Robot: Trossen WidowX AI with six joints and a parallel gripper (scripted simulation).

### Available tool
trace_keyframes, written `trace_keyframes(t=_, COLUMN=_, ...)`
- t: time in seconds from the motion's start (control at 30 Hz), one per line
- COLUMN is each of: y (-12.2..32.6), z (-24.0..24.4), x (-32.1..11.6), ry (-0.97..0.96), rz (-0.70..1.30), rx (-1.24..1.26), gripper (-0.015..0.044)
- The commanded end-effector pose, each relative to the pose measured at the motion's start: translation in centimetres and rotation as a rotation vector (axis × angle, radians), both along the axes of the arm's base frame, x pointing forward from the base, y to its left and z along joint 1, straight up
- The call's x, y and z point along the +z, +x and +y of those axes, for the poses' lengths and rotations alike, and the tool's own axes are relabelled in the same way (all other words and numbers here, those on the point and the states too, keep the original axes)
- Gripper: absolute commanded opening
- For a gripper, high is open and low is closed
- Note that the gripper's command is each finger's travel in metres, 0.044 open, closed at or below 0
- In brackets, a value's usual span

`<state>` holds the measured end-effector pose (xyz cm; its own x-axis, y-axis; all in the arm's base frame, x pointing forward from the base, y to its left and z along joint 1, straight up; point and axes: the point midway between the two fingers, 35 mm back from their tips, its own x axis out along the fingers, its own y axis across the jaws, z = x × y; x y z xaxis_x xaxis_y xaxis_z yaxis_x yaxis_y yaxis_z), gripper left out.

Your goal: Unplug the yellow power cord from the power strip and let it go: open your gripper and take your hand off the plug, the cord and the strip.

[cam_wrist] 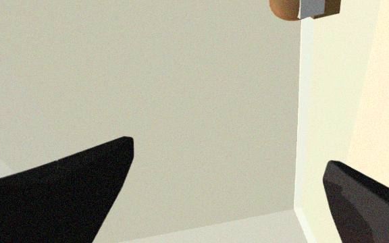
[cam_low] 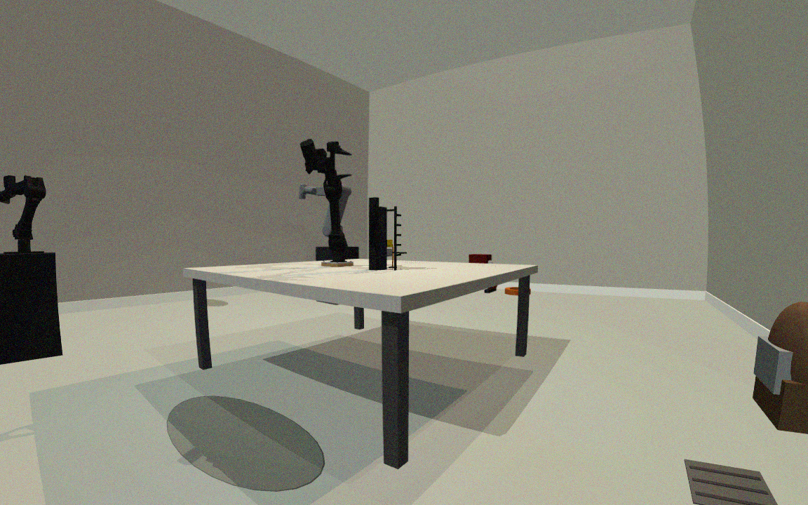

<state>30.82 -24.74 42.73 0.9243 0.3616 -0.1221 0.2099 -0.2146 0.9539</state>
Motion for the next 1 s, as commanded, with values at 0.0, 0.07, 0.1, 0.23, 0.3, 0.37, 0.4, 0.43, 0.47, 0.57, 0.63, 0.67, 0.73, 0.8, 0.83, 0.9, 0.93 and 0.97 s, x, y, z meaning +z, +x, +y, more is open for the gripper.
trace_keyframes(t=0.0, y=0.1, z=0.1, x=0.0, ry=-0.005, rz=0.0, rx=0.001, gripper=0.0374)
trace_keyframes(t=0.07, y=0.6, z=0.7, x=-0.4, ry=-0.041, rz=0.003, rx=0.013, gripper=0.0321)
trace_keyframes(t=0.1, y=1.1, z=1.2, x=-0.7, ry=-0.074, rz=0.005, rx=0.024, gripper=0.0295)
trace_keyframes(t=0.23, y=3.8, z=4.5, x=-2.6, ry=-0.3, rz=-0.001, rx=0.105, gripper=0.019)
trace_keyframes(t=0.3, y=5.1, z=6.3, x=-3.7, ry=-0.431, rz=-0.012, rx=0.156, gripper=0.016)
trace_keyframes(t=0.37, y=6.2, z=8.1, x=-4.6, ry=-0.556, rz=-0.028, rx=0.209, gripper=0.016)
trace_keyframes(t=0.4, y=6.7, z=9.1, x=-5.1, ry=-0.617, rz=-0.037, rx=0.238, gripper=0.016)
trace_keyframes(t=0.43, y=7.2, z=10.2, x=-5.5, ry=-0.678, rz=-0.048, rx=0.268, gripper=0.016)
trace_keyframes(t=0.47, y=7.6, z=11.3, x=-5.9, ry=-0.739, rz=-0.06, rx=0.3, gripper=0.016)
trace_keyframes(t=0.57, y=8.6, z=14.6, x=-7.1, ry=-0.921, rz=-0.103, rx=0.397, gripper=0.016)
trace_keyframes(t=0.63, y=9.1, z=16.9, x=-7.9, ry=-1.042, rz=-0.139, rx=0.465, gripper=0.016)
trace_keyframes(t=0.67, y=9.3, z=18.0, x=-8.3, ry=-1.102, rz=-0.158, rx=0.501, gripper=0.016)
trace_keyframes(t=0.73, y=9.5, z=20.3, x=-9.3, ry=-1.219, rz=-0.198, rx=0.578, gripper=0.016)
trace_keyframes(t=0.8, y=9.6, z=22.6, x=-10.2, ry=-1.334, rz=-0.242, rx=0.658, gripper=0.016)
trace_keyframes(t=0.83, y=9.6, z=23.7, x=-10.6, ry=-1.387, rz=-0.265, rx=0.696, gripper=0.016)
trace_keyframes(t=0.9, y=9.4, z=25.7, x=-11.5, ry=-1.489, rz=-0.312, rx=0.773, gripper=0.016)
trace_keyframes(t=0.93, y=9.3, z=26.7, x=-11.9, ry=-1.538, rz=-0.337, rx=0.813, gripper=0.016)
trace_keyframes(t=0.97, y=9.2, z=27.7, x=-12.4, ry=-1.585, rz=-0.362, rx=0.854, gripper=0.016)
